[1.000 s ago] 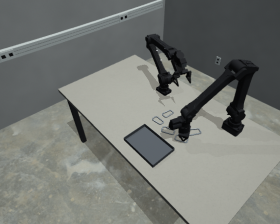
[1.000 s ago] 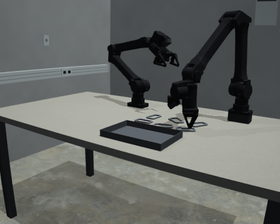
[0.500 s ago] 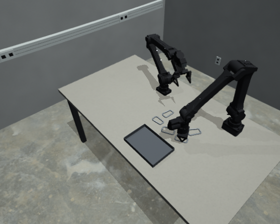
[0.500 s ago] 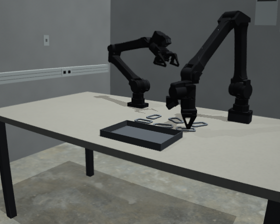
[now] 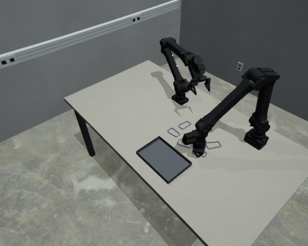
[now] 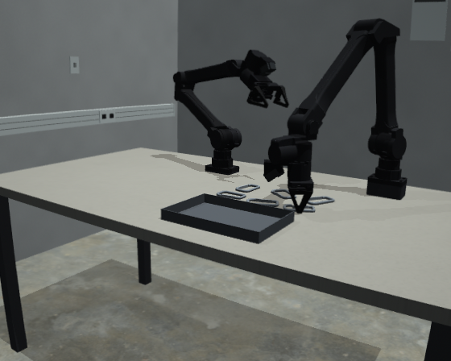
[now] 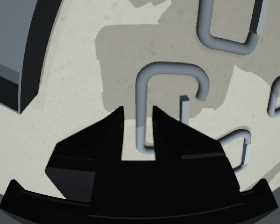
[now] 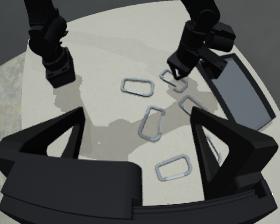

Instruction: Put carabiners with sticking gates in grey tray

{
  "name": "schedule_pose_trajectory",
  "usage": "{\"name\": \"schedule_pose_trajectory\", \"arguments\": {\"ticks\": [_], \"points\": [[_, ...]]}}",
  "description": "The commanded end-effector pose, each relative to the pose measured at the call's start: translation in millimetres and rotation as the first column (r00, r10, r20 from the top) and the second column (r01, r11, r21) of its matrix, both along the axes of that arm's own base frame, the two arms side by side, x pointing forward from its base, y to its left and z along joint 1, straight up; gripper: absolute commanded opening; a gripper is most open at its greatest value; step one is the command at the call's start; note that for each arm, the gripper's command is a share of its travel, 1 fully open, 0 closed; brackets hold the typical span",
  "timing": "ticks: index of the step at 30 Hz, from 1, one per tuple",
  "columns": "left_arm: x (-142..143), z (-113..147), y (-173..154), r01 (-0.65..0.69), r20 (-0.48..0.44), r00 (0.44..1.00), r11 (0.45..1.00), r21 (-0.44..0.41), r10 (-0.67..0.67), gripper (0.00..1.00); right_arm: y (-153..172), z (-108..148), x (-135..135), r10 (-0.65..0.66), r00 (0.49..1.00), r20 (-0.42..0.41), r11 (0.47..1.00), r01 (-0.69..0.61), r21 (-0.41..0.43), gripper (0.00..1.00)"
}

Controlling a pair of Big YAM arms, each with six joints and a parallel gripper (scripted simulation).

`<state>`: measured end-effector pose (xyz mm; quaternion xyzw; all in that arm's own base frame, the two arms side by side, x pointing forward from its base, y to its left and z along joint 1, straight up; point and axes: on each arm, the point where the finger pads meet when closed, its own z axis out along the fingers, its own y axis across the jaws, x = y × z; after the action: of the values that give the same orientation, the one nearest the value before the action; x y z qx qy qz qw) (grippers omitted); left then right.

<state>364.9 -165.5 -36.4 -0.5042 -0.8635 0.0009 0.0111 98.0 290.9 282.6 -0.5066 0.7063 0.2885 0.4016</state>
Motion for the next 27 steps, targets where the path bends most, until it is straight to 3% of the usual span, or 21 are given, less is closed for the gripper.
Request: {"name": "schedule_pose_trajectory", "arguments": {"ticks": [1, 20, 27], "points": [[16, 6, -8, 0.023, 0.038, 0.999, 1.000, -0.017, -0.023, 0.22, 1, 3, 0, 0.002, 1.000, 0.000, 1.000, -0.002, -0.001, 1.00], [1, 8, -1, 0.023, 0.034, 0.999, 1.000, -0.016, -0.023, 0.01, 1, 3, 0, 0.002, 1.000, 0.000, 1.000, -0.002, -0.001, 1.00], [-2, 8, 0, 0.023, 0.037, 0.999, 1.000, -0.017, -0.023, 0.01, 1, 3, 0, 0.002, 1.000, 0.000, 1.000, -0.002, -0.001, 1.00]]}}
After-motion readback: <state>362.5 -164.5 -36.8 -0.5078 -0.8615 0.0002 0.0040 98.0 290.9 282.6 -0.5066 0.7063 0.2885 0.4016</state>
